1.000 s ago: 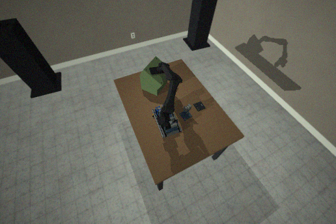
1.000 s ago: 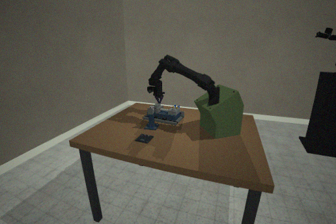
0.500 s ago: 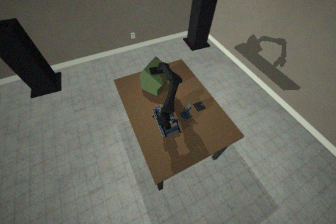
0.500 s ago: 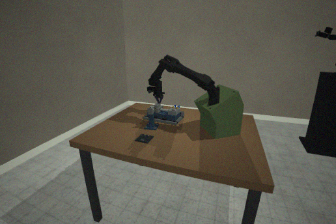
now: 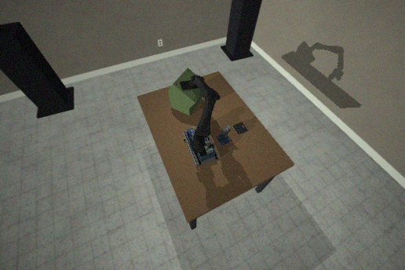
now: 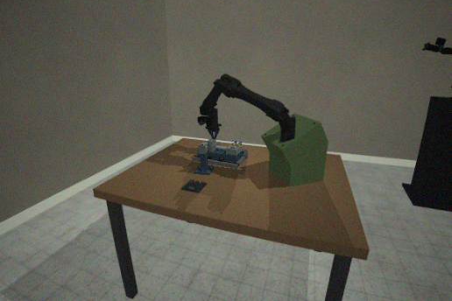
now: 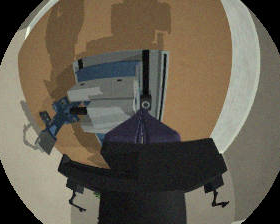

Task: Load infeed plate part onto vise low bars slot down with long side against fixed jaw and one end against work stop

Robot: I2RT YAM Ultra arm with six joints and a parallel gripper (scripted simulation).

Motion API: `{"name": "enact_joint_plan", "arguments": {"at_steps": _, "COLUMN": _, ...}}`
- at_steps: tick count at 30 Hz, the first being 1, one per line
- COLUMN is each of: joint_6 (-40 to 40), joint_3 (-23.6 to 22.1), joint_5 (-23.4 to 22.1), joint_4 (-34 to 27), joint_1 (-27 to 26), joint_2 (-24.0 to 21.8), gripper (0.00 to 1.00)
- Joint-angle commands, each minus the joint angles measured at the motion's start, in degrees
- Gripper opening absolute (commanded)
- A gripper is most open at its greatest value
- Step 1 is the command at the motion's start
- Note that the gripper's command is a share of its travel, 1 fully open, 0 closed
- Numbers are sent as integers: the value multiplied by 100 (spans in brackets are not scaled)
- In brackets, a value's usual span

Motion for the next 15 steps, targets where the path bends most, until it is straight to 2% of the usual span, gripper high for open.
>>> {"name": "enact_joint_plan", "arguments": {"at_steps": 1, "joint_6": 44, "joint_3": 121, "joint_5": 22, "joint_4": 117, "joint_1": -62, "joint_2": -243, "gripper": 0}}
{"name": "enact_joint_plan", "arguments": {"at_steps": 15, "joint_6": 77, "joint_3": -122, "joint_5": 30, "joint_4": 119, "joint_1": -32, "joint_2": -251, "gripper": 0}}
